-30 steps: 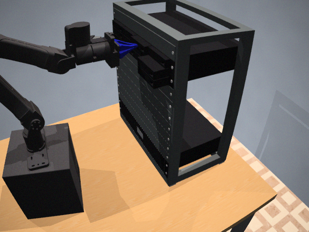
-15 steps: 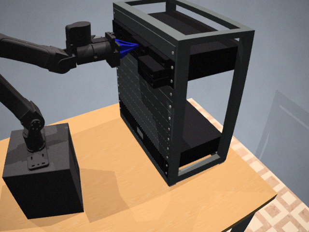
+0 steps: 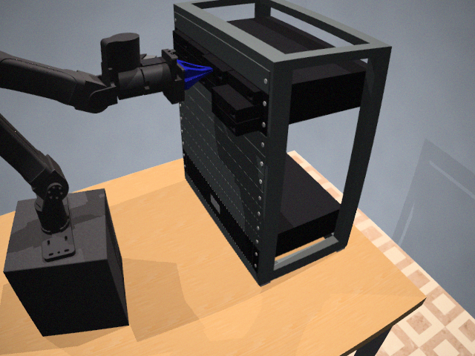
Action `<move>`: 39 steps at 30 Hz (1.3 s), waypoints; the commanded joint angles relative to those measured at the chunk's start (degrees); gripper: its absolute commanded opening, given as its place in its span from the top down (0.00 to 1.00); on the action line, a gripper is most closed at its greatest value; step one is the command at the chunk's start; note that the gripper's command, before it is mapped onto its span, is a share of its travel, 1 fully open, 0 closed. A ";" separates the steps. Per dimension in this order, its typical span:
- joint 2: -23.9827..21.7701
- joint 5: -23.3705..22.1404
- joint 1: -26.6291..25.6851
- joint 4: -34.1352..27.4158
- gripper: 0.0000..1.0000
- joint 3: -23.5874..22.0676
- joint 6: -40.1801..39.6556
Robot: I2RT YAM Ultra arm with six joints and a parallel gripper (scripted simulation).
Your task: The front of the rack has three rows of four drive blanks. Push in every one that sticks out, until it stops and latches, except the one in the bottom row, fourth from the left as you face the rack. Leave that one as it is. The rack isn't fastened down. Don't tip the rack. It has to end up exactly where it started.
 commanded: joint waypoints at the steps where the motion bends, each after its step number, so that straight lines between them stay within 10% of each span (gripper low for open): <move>1: 1.43 -0.36 -0.78 1.61 1.00 3.68 0.54; 39: 2.26 -0.22 -0.94 1.62 1.00 4.50 0.56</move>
